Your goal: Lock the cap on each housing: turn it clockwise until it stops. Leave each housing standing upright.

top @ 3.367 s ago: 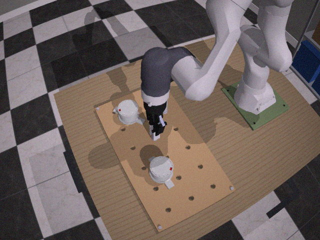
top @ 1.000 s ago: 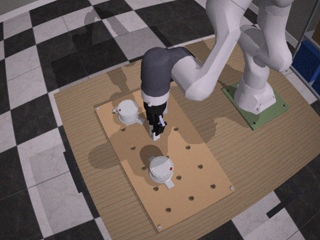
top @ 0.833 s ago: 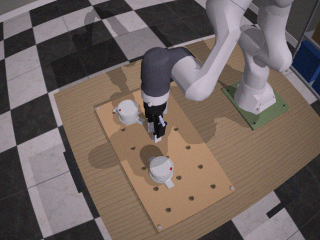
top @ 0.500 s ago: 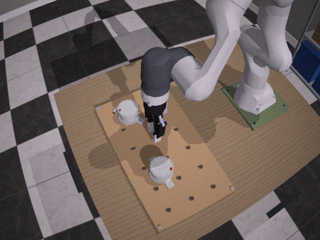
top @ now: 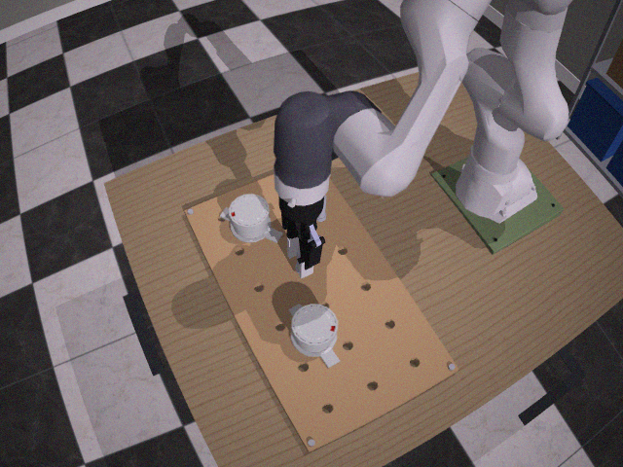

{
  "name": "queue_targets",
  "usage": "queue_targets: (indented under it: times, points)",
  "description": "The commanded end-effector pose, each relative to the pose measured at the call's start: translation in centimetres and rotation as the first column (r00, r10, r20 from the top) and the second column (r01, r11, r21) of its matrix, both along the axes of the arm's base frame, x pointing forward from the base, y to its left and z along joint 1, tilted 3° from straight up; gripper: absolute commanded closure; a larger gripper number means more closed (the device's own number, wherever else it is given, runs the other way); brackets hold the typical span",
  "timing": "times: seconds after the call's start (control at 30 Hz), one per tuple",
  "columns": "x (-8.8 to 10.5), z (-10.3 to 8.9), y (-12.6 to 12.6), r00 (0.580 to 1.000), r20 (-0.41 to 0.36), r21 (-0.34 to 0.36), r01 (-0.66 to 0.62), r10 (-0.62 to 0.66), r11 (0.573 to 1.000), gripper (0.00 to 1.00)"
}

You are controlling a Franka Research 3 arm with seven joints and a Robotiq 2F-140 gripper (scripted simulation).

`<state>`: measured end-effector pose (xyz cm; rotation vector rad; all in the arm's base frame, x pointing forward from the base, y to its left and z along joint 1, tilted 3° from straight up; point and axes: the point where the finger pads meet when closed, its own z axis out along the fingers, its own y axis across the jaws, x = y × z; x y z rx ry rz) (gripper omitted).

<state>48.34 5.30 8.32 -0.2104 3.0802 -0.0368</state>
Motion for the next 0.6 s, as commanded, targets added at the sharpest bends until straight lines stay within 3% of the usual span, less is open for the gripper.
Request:
queue_targets:
  times: [0.0,0.57]
  points:
    - [0.04,-0.11,-0.1,1.0,0.0,0.002,0.002,-0.002,1.0,0.64]
    - [0.02,0.14,-0.1,1.0,0.0,0.002,0.002,-0.002,1.0,0.64]
